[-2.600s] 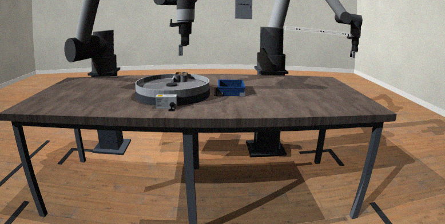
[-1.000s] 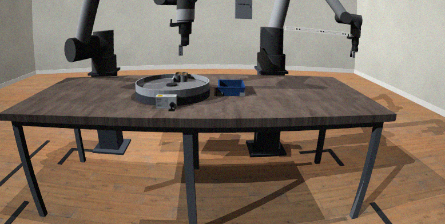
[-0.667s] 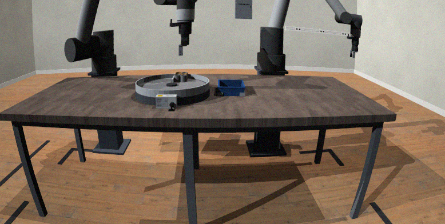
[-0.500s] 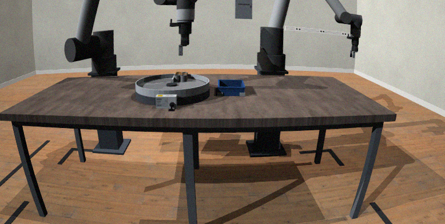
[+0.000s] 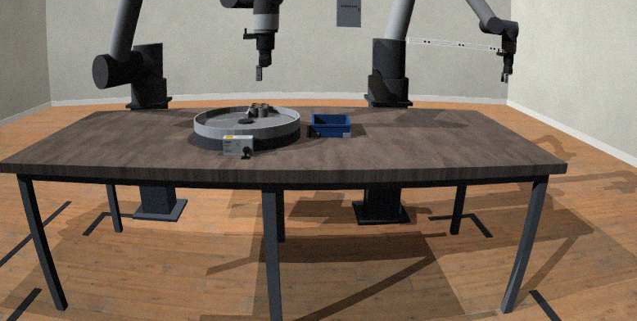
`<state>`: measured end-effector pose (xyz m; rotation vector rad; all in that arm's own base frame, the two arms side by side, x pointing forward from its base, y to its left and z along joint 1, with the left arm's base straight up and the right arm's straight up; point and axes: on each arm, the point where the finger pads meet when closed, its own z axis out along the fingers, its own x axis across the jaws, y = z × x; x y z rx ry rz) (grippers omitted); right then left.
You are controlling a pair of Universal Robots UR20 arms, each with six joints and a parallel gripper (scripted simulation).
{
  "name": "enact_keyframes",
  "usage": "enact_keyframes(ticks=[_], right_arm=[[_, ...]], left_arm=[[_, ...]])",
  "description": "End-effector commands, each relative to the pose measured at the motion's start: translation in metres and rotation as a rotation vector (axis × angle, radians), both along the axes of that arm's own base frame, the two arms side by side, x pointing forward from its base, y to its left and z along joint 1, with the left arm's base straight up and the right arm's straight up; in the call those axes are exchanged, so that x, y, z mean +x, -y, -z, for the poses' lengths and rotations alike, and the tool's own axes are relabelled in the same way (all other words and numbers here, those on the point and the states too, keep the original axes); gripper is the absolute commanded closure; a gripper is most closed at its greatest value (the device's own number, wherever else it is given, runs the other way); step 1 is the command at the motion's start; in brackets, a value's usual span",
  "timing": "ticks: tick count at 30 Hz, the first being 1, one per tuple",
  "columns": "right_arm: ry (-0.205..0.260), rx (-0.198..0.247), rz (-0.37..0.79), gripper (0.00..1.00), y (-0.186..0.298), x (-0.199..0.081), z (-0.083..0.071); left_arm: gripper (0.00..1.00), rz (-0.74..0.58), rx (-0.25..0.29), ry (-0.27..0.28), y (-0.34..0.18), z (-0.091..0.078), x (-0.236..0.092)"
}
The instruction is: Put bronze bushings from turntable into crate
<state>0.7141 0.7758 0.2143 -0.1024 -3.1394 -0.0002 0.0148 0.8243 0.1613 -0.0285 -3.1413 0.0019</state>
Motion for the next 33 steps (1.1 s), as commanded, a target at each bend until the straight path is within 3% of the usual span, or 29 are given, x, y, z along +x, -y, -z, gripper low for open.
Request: enact_keyframes(ticks=[1,7,9,24,26,33], right_arm=[[0.001,0.001,0.105,0.64,-0.003,0.000,0.006],[0.001,0.001,0.313,0.64,-0.009,-0.002,0.021],[0.001,0.001,0.313,0.64,-0.009,-0.002,0.021],[0.000,0.001,0.820,0.64,-0.024,-0.007,0.057],[0.000,0.001,0.820,0.64,-0.024,-0.007,0.057],[0.000,0.001,1.040,0.64,-0.030,-0.009,0.072]], left_arm=[[0.00,0.000,0.001,0.000,0.000,-0.001,0.000],[0.00,0.000,0.001,0.000,0.000,-0.001,0.000],[0.00,0.000,0.001,0.000,0.000,-0.001,0.000],[0.00,0.000,0.001,0.000,0.000,-0.001,0.000],[0.00,0.000,0.001,0.000,0.000,-0.001,0.000],[0.00,0.000,0.001,0.000,0.000,-0.001,0.000]])
